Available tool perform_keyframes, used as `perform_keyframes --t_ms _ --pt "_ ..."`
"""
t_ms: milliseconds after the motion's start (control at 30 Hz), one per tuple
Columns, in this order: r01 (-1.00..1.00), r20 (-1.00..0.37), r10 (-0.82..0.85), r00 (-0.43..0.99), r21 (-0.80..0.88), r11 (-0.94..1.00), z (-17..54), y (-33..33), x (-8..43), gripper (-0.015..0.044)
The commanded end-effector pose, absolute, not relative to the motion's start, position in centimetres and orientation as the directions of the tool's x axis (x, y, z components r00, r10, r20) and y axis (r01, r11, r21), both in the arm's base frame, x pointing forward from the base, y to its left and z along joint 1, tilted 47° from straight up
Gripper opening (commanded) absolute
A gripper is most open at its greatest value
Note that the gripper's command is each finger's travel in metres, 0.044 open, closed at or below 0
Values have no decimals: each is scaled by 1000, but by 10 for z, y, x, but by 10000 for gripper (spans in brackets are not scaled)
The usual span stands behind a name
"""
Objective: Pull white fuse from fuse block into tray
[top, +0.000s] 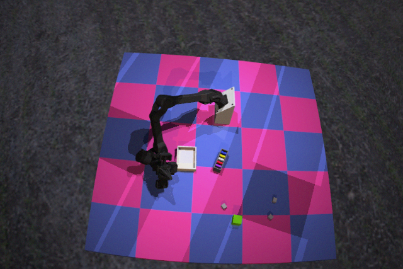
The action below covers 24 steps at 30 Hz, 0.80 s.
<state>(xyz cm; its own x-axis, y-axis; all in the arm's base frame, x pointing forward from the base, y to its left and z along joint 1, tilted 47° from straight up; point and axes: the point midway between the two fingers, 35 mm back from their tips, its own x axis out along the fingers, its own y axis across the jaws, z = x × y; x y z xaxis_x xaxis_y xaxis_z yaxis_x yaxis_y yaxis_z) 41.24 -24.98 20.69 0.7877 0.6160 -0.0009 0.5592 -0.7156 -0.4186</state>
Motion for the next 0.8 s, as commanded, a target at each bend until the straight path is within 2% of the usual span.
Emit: perform_keyframes --t_ms 0,67,300,367,467,533,633,700,767 --pt "561 -1 619 785 -421 -713 208 -247 414 26" --pt "577 -2 643 766 -437 -690 214 -226 428 74" --pt "372 -28 590 807 -752 -545 201 -209 454 74" --pt "240 -52 558 828 -867 -436 192 -203 463 74" --pt "-34 -116 496 860 -985 -172 172 -192 479 74" --pt "-206 -172 457 873 -978 26 156 -183 488 74" --pt "-409 -270 399 876 -854 322 132 -170 496 74" --pt "-491 -342 362 867 -710 505 114 -160 499 74" --pt "-511 -377 345 859 -632 582 106 -156 499 74"
